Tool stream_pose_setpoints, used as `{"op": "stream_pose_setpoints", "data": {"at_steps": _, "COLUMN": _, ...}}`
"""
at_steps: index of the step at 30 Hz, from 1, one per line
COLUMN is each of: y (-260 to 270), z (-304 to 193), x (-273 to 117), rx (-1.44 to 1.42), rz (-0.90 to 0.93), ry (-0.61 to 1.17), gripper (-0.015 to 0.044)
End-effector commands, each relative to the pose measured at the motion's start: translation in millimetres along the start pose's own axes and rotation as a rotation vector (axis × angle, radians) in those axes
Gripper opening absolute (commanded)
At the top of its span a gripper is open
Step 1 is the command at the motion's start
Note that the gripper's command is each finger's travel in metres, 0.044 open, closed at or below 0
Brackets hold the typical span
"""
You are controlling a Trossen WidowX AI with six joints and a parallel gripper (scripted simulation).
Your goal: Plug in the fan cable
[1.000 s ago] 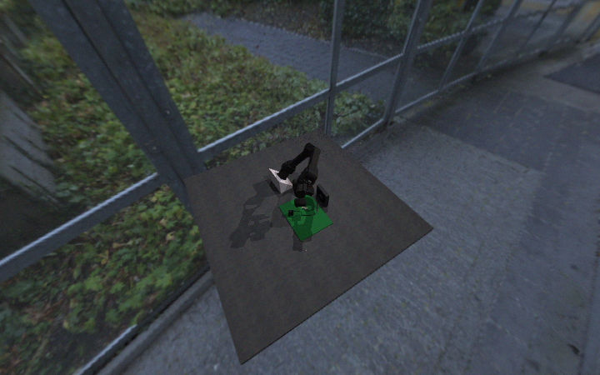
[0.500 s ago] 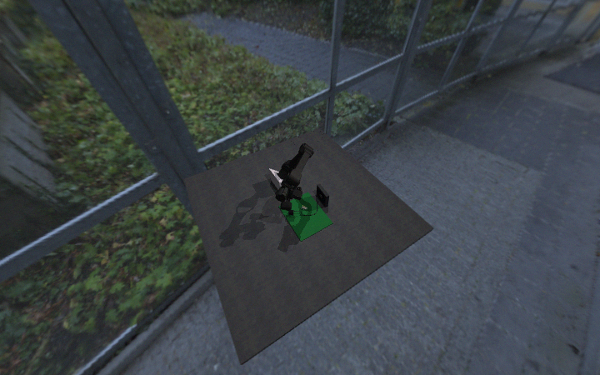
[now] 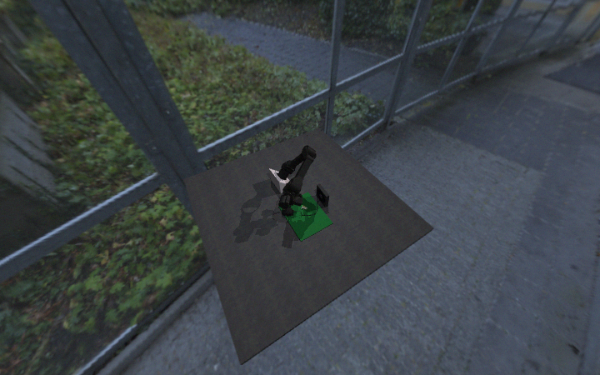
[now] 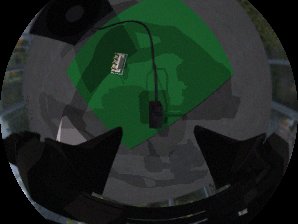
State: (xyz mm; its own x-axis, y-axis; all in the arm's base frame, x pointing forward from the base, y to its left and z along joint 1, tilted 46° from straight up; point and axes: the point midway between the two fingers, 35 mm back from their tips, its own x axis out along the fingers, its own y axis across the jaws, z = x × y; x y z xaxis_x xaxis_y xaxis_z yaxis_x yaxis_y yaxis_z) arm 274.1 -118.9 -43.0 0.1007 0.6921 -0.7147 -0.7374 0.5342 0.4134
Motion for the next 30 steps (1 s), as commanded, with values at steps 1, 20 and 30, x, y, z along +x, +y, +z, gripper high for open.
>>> {"op": "stream_pose_setpoints", "data": {"at_steps": 1, "y": 2.3, "z": -0.1, "x": 8.9, "rx": 0.007, "rz": 0.01, "ry": -0.002, "gripper": 0.044}}
{"op": "stream_pose_setpoints", "data": {"at_steps": 20, "y": 2.9, "z": 0.3, "x": 40.0, "rx": 0.006, "rz": 0.01, "ry": -0.004, "gripper": 0.044}}
{"op": "stream_pose_setpoints", "data": {"at_steps": 30, "y": 3.7, "z": 0.3, "x": 48.7, "rx": 0.006, "rz": 0.011, "ry": -0.004, "gripper": 0.044}}
